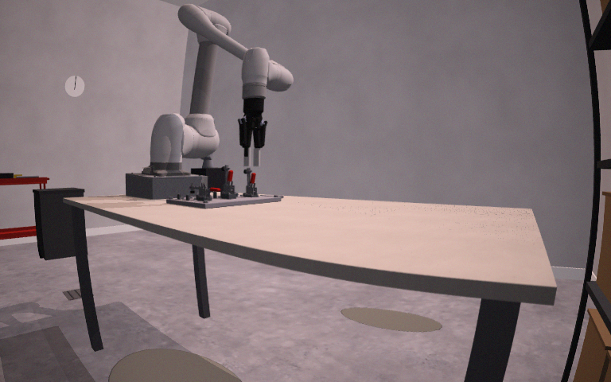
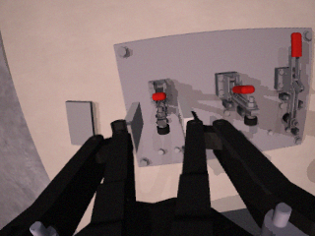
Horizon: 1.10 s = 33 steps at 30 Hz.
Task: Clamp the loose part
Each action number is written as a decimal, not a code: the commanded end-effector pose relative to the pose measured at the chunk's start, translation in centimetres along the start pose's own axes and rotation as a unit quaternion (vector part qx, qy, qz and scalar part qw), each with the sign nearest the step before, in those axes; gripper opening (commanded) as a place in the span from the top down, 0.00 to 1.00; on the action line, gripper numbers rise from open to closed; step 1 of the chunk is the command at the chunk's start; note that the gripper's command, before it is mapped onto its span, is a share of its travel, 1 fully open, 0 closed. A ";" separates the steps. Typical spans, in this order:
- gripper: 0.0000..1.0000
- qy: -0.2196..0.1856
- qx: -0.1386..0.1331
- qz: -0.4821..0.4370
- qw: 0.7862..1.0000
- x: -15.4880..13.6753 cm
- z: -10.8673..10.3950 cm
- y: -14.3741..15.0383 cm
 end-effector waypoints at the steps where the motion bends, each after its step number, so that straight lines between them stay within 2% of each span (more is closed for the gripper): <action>1: 0.65 0.000 0.000 0.000 1.000 0.0 0.0 0.0; 5: 0.65 0.000 0.000 0.000 1.000 0.0 0.0 0.0; 6: 0.38 0.000 0.000 0.000 1.000 0.0 0.0 0.0; 14: 0.38 0.000 0.000 0.000 1.000 0.0 -0.8 0.0; 26: 0.38 0.000 0.000 0.000 1.000 0.0 -5.5 0.0; 33: 0.38 0.000 0.000 0.000 1.000 0.0 -6.0 0.0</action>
Point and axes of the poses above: the point where the finger pads meet when closed, its own z axis out along the fingers, its own y axis across the jaws, x = y × z, the point moved 4 cm from there along -z, back along the fingers, and after that the axes turned 7 degrees about -z, right-handed, at the moved point
